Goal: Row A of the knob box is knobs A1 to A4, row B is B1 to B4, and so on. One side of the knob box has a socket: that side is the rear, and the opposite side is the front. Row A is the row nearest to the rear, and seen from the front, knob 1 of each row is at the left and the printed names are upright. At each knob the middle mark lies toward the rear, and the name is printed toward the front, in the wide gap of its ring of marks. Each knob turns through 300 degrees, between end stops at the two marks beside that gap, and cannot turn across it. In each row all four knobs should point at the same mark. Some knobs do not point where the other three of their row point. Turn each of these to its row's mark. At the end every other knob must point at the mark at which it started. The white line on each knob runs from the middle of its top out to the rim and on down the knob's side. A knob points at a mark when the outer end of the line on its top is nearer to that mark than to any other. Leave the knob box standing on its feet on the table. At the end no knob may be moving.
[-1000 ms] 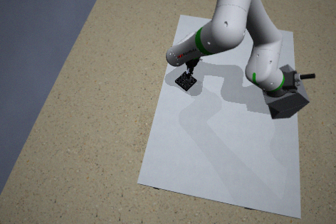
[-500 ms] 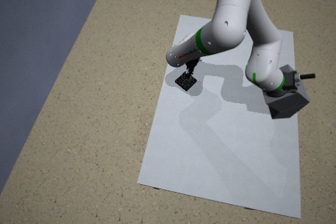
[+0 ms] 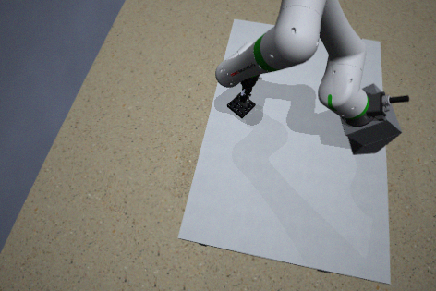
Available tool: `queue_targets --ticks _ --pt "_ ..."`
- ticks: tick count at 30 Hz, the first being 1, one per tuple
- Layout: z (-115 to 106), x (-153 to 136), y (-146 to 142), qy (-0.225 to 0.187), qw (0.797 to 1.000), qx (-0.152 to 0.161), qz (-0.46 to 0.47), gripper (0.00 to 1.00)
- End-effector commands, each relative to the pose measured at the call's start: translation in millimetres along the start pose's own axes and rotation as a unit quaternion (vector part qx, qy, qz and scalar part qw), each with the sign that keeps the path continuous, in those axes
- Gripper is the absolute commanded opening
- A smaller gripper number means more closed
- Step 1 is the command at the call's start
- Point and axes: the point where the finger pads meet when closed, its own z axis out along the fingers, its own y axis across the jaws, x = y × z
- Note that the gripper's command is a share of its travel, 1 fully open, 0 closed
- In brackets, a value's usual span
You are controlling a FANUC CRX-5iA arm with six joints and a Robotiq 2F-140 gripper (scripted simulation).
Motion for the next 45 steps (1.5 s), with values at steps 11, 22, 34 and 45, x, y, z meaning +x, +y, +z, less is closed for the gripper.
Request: queue_targets --ticks 11,22,34,45 --pt "-0.1 0.2 0.1 0.0 1.0 0.0 0.0 0.12" --pt "-5.7 0.2 0.1 0.0 1.0 0.0 0.0 0.12" --pt "-32.1 0.1 0.1 0.0 1.0 0.0 0.0 0.12" --pt "-38.1 0.1 0.1 0.0 1.0 0.0 0.0 0.12"
